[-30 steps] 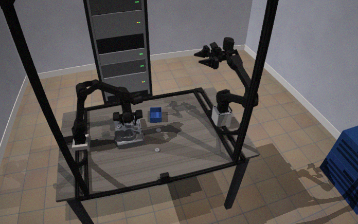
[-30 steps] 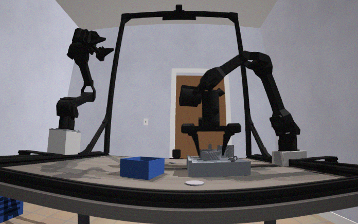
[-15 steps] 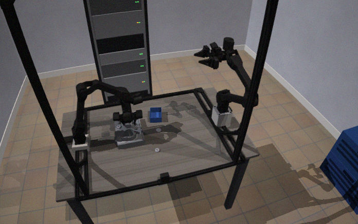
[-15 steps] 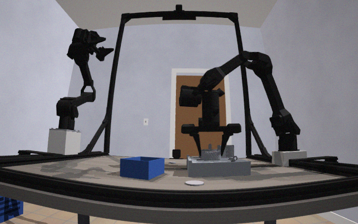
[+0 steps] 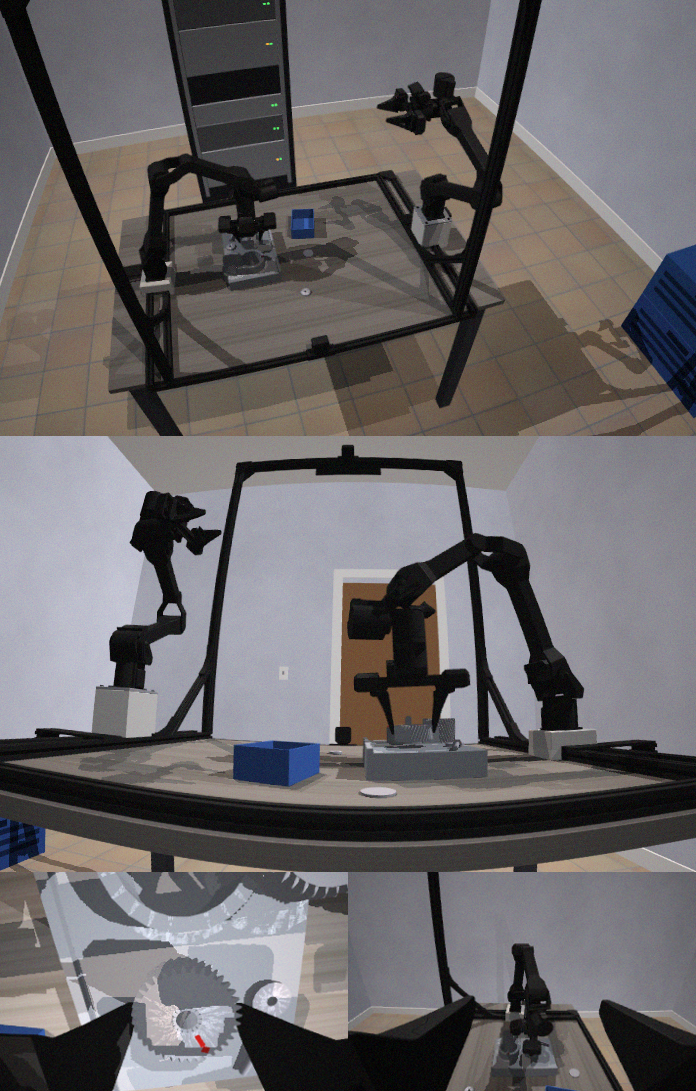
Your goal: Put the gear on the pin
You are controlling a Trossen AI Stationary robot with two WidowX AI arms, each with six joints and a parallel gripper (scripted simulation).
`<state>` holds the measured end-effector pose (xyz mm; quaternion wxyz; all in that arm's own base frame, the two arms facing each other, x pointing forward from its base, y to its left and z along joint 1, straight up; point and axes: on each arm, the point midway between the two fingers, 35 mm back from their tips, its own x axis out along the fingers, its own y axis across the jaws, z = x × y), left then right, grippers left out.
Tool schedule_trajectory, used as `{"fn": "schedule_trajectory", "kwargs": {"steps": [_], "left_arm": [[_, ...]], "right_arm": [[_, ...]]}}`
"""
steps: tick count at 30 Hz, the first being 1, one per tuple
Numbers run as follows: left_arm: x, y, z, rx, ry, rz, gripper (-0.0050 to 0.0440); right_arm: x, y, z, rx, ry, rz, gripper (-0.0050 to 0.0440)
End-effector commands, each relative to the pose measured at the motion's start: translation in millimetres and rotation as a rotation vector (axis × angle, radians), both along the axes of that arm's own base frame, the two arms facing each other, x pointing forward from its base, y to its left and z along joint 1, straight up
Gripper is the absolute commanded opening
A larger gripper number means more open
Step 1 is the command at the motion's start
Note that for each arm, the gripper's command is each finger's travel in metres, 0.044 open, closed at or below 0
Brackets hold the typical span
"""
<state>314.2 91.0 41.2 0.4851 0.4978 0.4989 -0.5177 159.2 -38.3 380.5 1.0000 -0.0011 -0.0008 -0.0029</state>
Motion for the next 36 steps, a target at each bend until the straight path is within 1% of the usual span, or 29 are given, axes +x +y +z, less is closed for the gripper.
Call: {"fn": "schedule_trajectory", "kwargs": {"steps": [1,2,7,23,26,28,36], "left_arm": [[5,1,26,0.006,-0.034,-0.002,0.0027],[5,1,31,0.006,-0.034,-0.002,0.0003],[4,1,49,0.006,-0.034,-0.002,0.0000],[4,0,50,0.005,-0.034,-0.008,0.0000],[5,-7,50,0.004,-0.034,-0.087,0.0000],[5,-7,50,0.004,-0.034,-0.087,0.0000],[6,-31,50,-0.001,-0.034,-0.362,0.0000]], "right_arm": [[0,1,0,0.003,0.000,0.006,0.0400],[0,1,0,0.003,0.000,0.006,0.0400],[0,1,0,0.003,0.000,0.006,0.0400],[0,1,0,0.003,0.000,0.006,0.0400],[0,1,0,0.003,0.000,0.006,0.0400],[0,1,0,0.003,0.000,0.006,0.0400],[0,1,0,0.003,0.000,0.006,0.0400]]}}
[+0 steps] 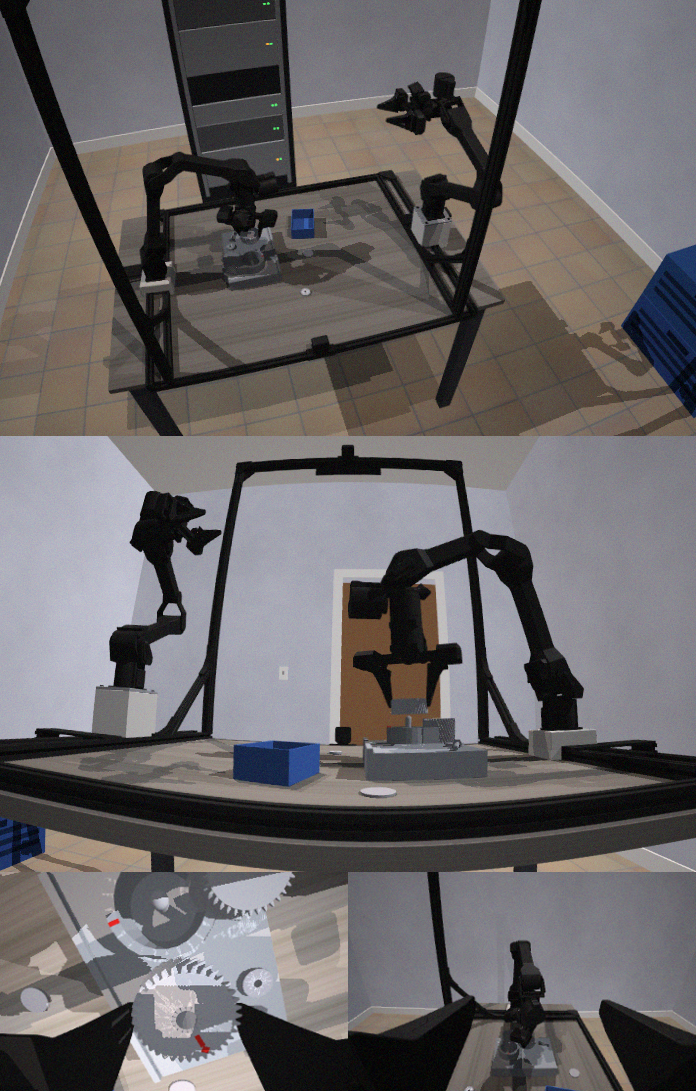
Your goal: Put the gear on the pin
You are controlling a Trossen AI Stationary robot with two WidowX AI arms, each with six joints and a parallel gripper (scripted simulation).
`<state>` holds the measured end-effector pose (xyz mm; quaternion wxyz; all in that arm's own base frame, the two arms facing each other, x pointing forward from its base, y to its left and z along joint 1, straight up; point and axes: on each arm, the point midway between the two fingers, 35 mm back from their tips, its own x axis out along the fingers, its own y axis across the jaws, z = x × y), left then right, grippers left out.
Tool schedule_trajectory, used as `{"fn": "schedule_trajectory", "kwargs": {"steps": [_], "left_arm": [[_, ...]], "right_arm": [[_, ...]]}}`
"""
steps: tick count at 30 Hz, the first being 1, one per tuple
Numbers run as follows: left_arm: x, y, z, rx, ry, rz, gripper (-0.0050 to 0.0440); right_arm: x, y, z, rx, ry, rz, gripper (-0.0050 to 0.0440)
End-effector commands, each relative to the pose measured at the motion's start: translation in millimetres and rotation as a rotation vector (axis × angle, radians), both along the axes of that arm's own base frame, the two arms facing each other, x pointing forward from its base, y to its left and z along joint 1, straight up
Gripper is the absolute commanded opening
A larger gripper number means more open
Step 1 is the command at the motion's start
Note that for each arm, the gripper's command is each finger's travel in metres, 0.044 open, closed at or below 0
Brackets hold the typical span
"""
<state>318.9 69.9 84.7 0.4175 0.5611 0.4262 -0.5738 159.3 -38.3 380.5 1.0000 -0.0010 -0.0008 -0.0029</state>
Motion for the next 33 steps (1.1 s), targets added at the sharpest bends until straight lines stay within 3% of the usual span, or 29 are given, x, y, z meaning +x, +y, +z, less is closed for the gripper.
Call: {"fn": "schedule_trajectory", "kwargs": {"steps": [1,21,33], "left_arm": [[1,-13,7,-0.001,-0.022,-0.135,0.0000],[-4,-66,7,-0.007,-0.021,-0.747,0.0000],[-4,-68,3,-0.008,-0.021,-0.769,0.0000]], "right_arm": [[0,1,0,0.003,0.000,0.006,0.0400],[0,1,0,0.003,0.000,0.006,0.0400],[0,1,0,0.003,0.000,0.006,0.0400]]}}
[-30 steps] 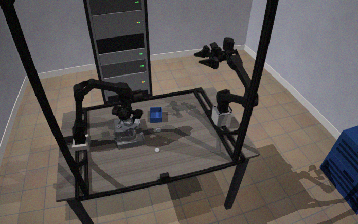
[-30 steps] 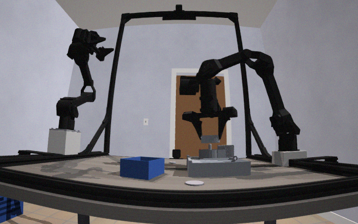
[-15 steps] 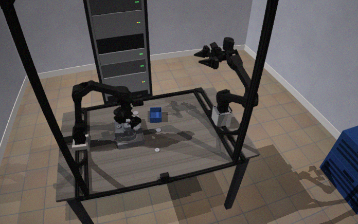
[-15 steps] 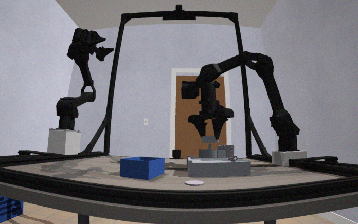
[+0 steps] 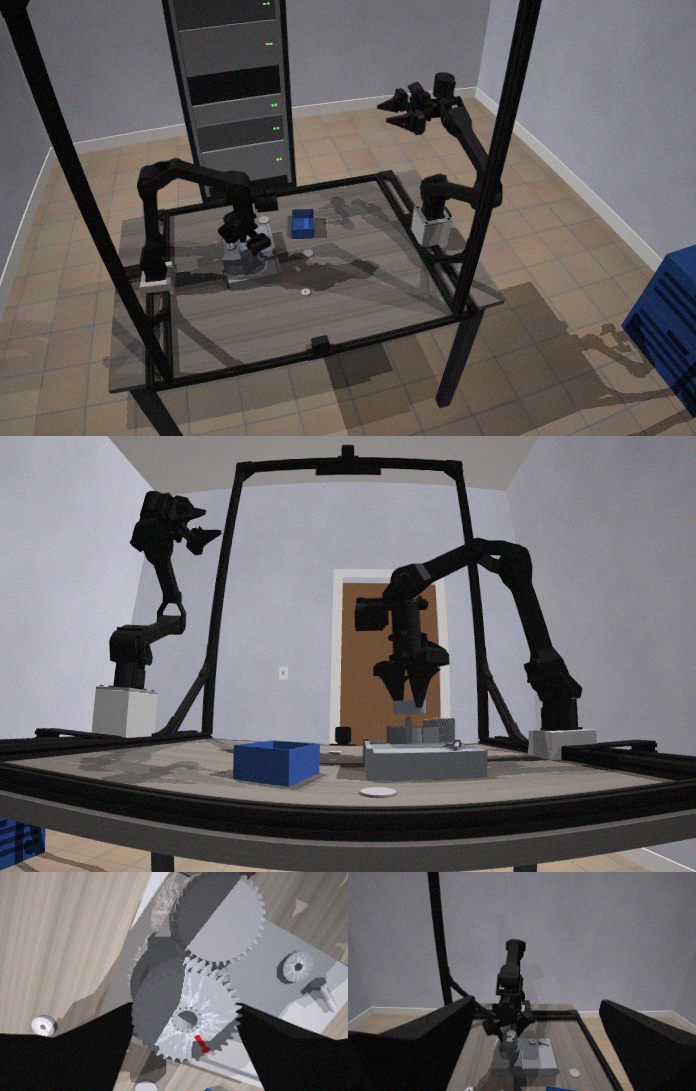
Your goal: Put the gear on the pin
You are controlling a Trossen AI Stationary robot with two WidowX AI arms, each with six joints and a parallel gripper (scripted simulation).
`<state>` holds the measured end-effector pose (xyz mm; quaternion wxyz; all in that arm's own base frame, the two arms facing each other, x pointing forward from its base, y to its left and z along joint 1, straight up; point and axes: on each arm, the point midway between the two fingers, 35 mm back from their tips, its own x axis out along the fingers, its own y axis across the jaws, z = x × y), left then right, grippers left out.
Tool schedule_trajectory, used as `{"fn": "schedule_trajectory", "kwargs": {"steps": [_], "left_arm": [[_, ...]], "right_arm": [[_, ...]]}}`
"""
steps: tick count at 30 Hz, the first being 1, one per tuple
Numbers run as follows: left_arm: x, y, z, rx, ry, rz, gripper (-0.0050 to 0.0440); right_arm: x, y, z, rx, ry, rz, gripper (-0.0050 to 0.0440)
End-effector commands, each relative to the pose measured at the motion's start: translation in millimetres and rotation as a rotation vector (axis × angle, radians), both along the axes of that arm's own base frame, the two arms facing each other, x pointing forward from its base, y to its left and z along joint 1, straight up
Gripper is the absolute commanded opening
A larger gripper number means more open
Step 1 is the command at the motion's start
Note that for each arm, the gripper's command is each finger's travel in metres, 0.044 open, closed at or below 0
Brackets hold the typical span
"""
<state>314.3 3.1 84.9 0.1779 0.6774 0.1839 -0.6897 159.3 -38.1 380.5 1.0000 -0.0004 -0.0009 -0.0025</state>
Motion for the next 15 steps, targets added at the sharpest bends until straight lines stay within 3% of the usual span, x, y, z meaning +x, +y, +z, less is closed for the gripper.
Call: {"fn": "schedule_trajectory", "kwargs": {"steps": [1,15], "left_arm": [[1,-1,1,-0.004,-0.019,-0.008,0.0000],[1,-1,-10,-0.004,-0.019,-0.008,0.0000]], "right_arm": [[0,0,0,0.002,0.000,0.005,0.0400],[0,0,0,0.002,0.000,0.005,0.0400]]}}
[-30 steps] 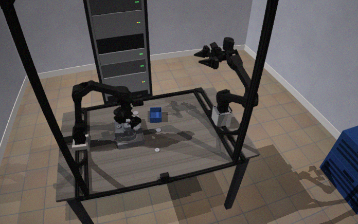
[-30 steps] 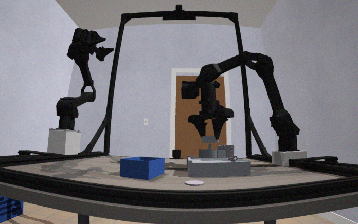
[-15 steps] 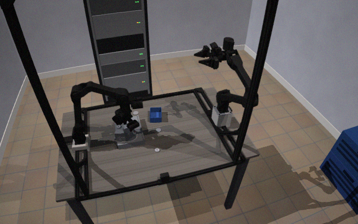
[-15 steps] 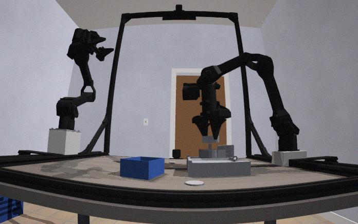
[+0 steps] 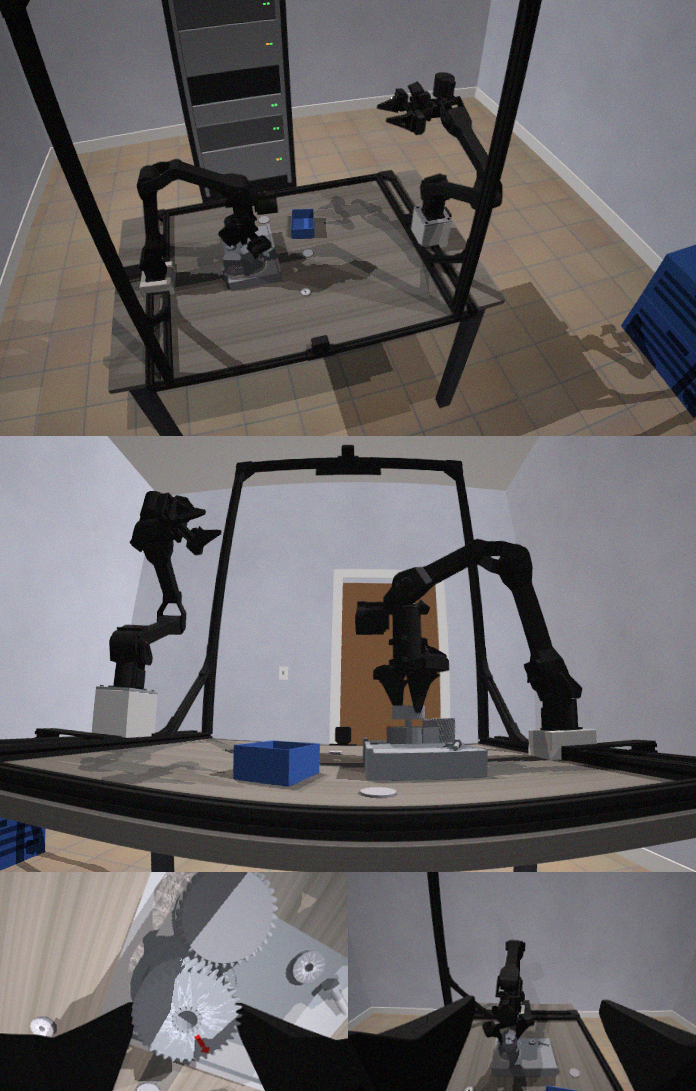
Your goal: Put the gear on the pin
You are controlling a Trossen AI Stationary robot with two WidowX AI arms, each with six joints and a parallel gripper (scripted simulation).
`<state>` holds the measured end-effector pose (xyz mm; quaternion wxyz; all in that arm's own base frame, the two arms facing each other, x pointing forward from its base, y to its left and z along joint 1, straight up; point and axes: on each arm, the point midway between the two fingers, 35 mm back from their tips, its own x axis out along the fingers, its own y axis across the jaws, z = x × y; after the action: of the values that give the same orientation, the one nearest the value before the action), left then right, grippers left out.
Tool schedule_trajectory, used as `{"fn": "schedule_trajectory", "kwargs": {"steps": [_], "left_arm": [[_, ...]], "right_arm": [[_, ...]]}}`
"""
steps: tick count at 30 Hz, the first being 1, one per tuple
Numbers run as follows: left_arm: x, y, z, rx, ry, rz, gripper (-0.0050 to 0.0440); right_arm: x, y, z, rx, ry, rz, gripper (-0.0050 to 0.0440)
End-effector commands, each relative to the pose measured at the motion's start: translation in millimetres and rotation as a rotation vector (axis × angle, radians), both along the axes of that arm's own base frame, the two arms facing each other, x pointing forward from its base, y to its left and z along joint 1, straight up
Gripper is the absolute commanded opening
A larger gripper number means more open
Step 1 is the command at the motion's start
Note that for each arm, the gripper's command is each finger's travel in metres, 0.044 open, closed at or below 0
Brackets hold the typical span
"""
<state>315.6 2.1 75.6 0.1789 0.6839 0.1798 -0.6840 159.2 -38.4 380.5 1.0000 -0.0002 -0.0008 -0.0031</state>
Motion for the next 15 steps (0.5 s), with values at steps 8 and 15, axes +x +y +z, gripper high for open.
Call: {"fn": "schedule_trajectory", "kwargs": {"steps": [8,15], "left_arm": [[-0.5,-0.3,-1.9,-0.001,0.000,-0.027,0.0000],[-0.5,-0.3,-3.4,-0.001,0.000,-0.047,0.0000]], "right_arm": [[0.0,0.7,-0.3,0.001,0.000,0.006,0.0400],[0.0,0.7,-0.3,0.001,0.000,0.006,0.0400]]}}
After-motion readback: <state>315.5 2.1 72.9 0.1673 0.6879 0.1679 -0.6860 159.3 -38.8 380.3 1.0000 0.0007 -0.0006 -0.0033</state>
